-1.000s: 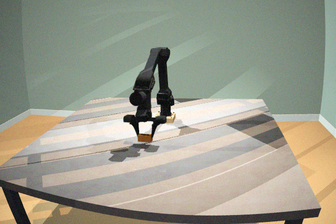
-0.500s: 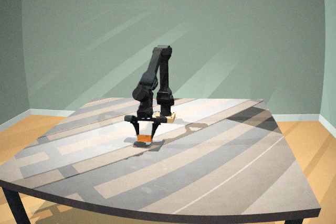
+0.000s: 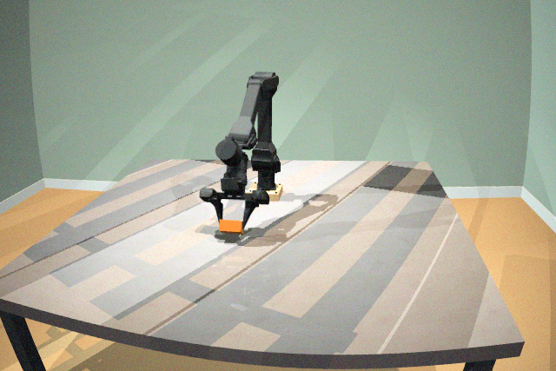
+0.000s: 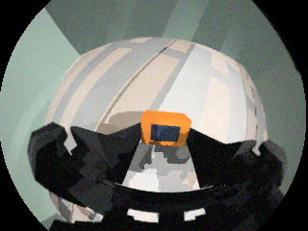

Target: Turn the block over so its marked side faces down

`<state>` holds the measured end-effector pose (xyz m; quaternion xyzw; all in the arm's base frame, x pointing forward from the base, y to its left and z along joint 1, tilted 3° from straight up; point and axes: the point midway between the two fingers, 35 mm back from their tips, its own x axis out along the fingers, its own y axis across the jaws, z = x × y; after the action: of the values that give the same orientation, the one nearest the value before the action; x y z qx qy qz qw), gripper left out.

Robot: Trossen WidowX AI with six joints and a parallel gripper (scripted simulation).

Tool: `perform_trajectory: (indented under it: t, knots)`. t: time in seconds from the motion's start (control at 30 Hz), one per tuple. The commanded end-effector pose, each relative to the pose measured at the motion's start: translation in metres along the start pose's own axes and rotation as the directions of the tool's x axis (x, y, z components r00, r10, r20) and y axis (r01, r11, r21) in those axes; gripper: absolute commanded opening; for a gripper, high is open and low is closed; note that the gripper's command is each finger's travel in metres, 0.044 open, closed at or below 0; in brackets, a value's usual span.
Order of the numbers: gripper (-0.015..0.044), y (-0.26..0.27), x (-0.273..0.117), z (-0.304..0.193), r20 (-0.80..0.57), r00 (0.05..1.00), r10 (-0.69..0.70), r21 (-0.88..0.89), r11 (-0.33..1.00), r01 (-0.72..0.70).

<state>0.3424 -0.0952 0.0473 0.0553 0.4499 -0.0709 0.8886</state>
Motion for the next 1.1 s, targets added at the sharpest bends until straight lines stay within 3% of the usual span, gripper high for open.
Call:
perform_trajectory:
  t: [0.0, 0.53, 1.07]
  knots:
    - [0.0, 0.0, 0.01, -0.005, 0.035, 0.999, 0.005, 0.007, 1.0, -0.005]
    - [0.0, -0.001, 0.033, -0.012, 0.261, 0.965, 0.001, 0.01, 1.0, -0.004]
    - [0.0, 0.001, 0.022, -0.023, 0.471, 0.882, 0.003, 0.007, 1.0, -0.007]
